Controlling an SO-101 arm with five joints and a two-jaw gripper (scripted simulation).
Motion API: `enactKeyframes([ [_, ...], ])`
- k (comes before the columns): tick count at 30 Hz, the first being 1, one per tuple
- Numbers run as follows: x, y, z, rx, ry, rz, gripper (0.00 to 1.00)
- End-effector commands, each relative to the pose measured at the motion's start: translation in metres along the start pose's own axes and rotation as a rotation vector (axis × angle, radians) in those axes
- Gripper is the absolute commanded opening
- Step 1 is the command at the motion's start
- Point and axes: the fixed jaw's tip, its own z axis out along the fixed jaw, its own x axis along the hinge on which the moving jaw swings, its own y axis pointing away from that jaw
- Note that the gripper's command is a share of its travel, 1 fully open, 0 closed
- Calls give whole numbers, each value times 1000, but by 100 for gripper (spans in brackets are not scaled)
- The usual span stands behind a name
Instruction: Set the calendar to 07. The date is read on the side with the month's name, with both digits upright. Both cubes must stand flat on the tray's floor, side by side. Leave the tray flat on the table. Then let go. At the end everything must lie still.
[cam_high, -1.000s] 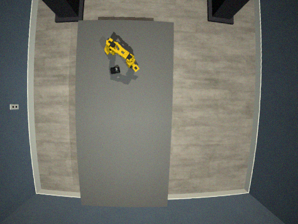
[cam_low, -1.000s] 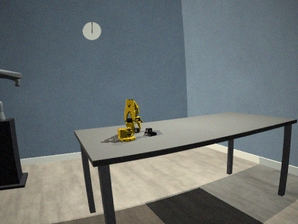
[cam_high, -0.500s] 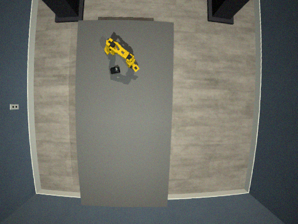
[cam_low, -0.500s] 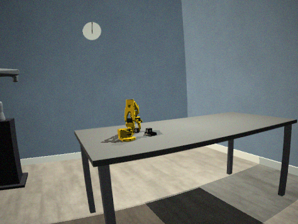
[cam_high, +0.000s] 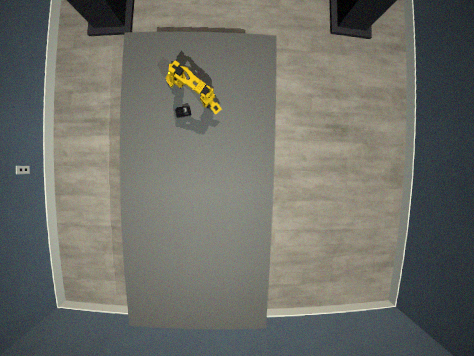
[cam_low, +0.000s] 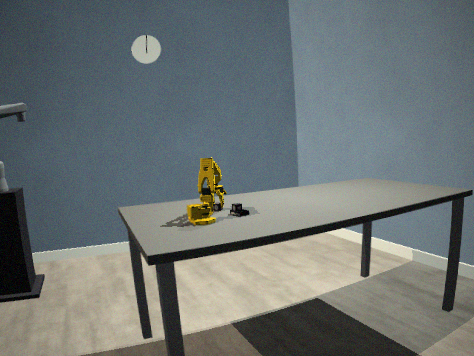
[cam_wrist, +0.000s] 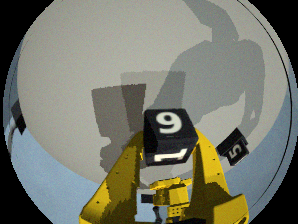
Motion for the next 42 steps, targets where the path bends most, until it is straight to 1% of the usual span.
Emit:
enactKeyframes([
  [1, -6, -1, -8, -13, -47, 2, 0],
  [5, -6, -1, -10, -13, -47, 2, 0],
  [8, -6, 0, -14, -13, -47, 2, 0],
  [15, -7, 2, -33, -13, -47, 2, 0],
  [17, -7, 2, -33, -13, -47, 2, 0],
  [22, -5, 3, -48, -14, -47, 2, 0],
  [26, -4, 4, -55, -14, -47, 2, 0],
  [30, -3, 4, -58, -14, -47, 2, 0],
  [42, -3, 4, -58, -14, -47, 2, 0],
])
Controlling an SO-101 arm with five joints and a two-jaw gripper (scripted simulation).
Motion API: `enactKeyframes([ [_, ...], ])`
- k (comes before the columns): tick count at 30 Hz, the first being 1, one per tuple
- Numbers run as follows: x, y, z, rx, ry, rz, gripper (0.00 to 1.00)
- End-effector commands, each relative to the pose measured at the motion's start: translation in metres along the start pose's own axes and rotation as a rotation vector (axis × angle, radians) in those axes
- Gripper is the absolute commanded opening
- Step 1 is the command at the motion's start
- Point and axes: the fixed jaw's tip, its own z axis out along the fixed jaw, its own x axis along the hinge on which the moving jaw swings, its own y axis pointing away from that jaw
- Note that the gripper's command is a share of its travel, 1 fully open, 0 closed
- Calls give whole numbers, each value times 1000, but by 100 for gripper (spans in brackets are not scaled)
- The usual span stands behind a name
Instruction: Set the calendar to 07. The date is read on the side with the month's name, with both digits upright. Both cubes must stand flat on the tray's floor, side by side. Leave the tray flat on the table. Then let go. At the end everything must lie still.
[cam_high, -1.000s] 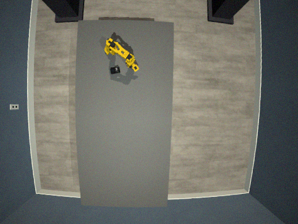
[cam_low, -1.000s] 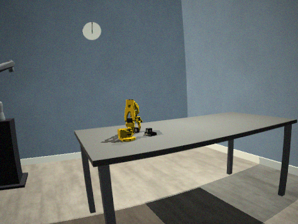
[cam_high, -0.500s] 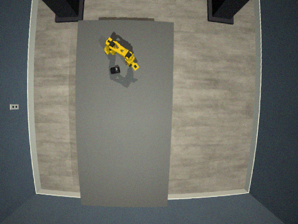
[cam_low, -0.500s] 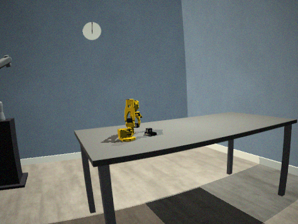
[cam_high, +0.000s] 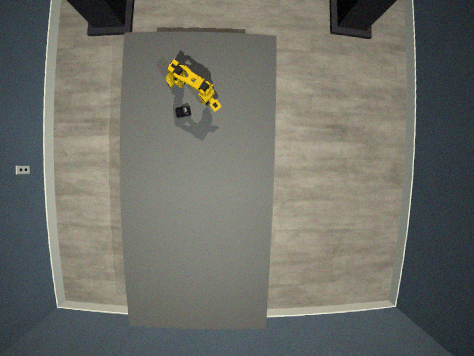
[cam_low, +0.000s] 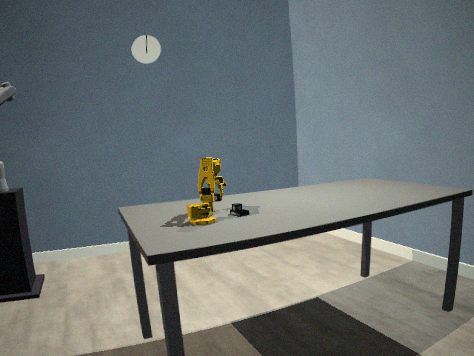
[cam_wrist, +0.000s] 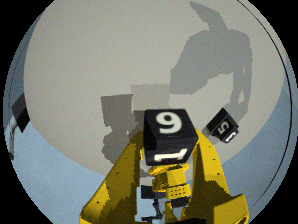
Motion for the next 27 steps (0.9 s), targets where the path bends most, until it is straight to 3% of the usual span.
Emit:
enactKeyframes([
  [1, -6, 3, -15, -23, -72, 2, 0],
  [27, -5, 3, -15, -20, -73, -78, 0],
])
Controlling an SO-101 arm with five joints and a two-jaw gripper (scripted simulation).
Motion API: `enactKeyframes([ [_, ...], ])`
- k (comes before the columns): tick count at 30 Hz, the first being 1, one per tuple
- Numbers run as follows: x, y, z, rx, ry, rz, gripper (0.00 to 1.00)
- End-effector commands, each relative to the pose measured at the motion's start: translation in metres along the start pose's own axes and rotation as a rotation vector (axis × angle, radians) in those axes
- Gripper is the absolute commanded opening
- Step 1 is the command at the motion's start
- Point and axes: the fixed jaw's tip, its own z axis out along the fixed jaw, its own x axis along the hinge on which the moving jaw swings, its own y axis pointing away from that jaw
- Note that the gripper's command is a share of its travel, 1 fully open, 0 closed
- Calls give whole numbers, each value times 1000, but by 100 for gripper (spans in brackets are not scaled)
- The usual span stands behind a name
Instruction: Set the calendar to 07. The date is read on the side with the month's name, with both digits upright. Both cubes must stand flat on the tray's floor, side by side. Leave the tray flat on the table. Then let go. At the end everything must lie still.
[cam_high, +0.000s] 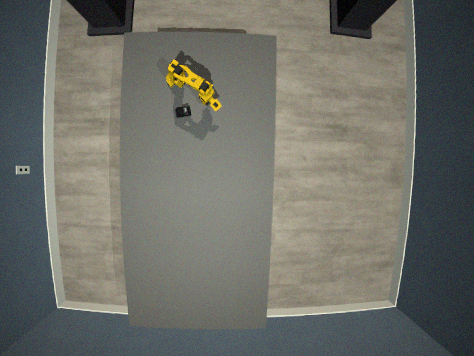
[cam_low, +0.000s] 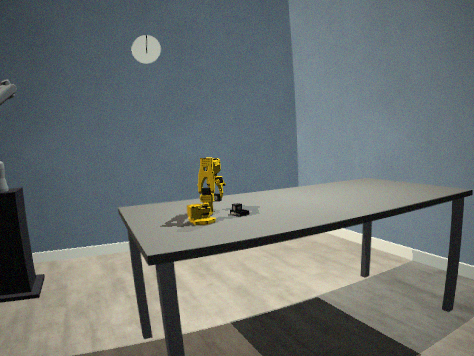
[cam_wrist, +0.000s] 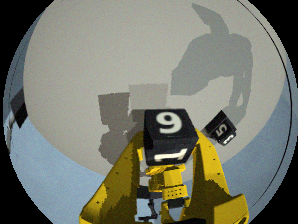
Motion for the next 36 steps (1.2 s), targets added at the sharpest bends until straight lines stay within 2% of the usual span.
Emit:
enactKeyframes([
  [1, -5, 3, -15, -18, -74, -48, 0],
  [14, -3, 3, -15, -7, -76, -352, 0],
  [16, -3, 3, -15, -7, -76, -352, 0],
  [31, 0, 0, -14, 15, -77, -902, 0],
  [33, 0, 0, -14, 15, -77, -902, 0],
  [36, 1, -1, -14, 19, -77, -1020, 0],
])
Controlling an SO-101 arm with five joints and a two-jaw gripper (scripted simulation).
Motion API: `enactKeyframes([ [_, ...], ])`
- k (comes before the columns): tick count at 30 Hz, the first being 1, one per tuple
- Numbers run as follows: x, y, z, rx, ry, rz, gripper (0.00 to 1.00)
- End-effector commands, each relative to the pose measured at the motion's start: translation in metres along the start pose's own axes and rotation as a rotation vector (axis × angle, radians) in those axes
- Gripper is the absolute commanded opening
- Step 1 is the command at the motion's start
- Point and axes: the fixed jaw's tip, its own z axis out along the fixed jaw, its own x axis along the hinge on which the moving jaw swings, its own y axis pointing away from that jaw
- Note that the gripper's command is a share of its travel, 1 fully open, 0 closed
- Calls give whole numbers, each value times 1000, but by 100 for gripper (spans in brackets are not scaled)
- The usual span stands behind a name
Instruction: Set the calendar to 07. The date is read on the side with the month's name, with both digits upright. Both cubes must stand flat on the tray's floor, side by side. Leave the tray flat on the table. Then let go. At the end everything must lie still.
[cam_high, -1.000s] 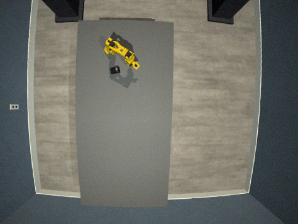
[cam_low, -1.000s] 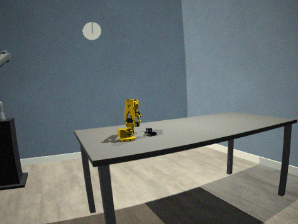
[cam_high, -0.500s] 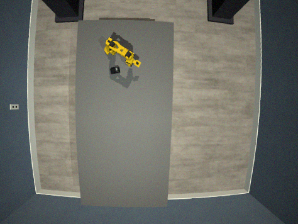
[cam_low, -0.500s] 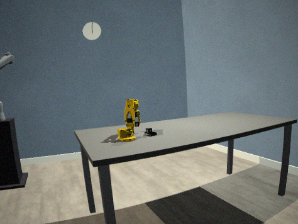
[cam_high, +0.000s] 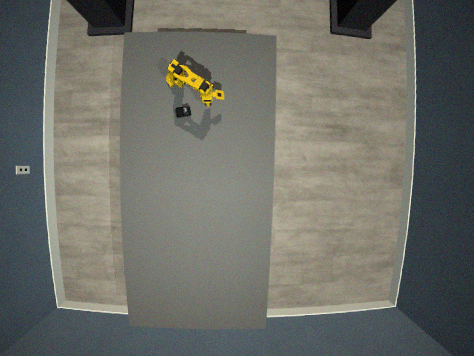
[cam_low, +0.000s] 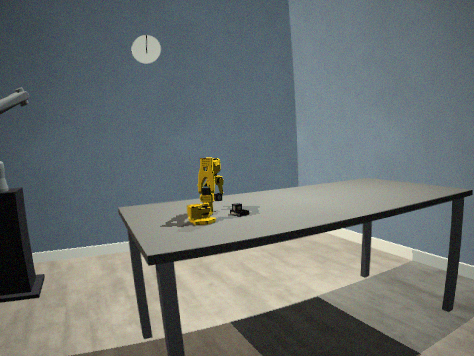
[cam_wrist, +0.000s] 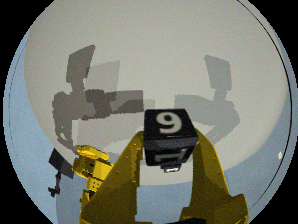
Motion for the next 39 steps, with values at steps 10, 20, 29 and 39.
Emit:
enactKeyframes([
  [10, -2, -4, -14, 59, -49, -485, 0],
  [20, -1, -5, -14, 65, -42, -716, 0],
  [29, 0, -6, -14, 69, -37, -880, 0],
  [39, 0, -6, -14, 70, -35, -939, 0],
])
